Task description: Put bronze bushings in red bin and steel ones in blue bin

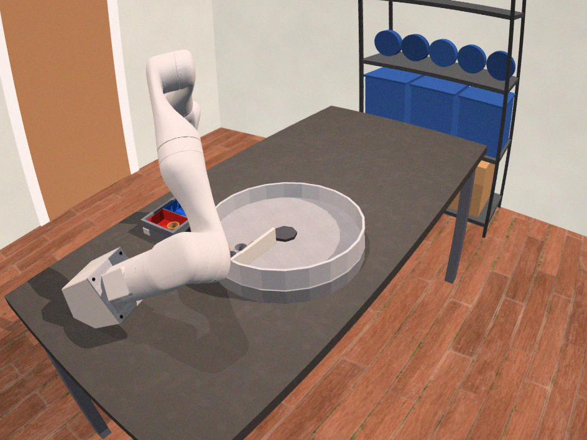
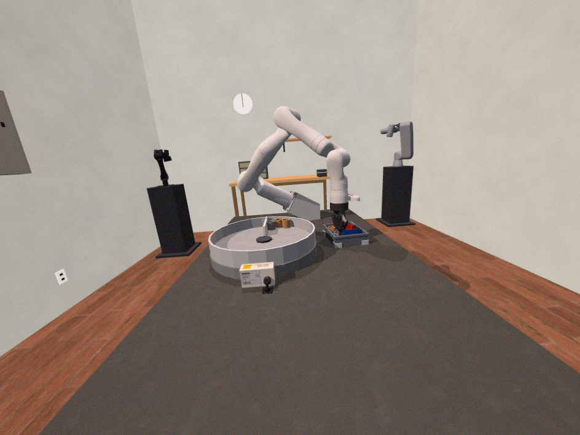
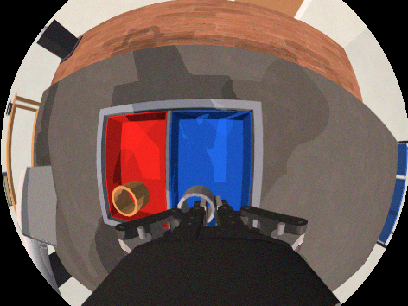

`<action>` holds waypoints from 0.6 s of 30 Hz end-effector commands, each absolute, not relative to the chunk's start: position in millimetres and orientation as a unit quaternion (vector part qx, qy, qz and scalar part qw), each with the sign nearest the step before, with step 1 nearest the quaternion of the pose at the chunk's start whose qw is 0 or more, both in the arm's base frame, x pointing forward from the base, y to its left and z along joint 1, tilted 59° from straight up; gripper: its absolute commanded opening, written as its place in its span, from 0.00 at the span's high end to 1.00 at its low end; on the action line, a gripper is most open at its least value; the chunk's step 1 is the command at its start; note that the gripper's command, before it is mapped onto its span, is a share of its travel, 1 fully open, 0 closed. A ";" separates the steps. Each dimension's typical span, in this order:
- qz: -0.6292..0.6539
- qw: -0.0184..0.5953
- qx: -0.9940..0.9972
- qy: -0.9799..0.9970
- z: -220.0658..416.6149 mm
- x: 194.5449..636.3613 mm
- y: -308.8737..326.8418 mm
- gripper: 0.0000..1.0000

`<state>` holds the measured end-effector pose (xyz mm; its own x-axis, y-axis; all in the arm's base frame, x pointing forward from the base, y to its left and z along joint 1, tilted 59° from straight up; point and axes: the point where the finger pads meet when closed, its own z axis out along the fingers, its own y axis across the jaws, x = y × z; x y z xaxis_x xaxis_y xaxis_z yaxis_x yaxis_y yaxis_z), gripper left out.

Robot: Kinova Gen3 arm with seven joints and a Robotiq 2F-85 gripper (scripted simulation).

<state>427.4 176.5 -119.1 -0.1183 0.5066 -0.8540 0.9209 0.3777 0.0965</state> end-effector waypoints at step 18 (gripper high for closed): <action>-0.238 0.432 0.504 0.709 -118.9 427.5 177.8 0.81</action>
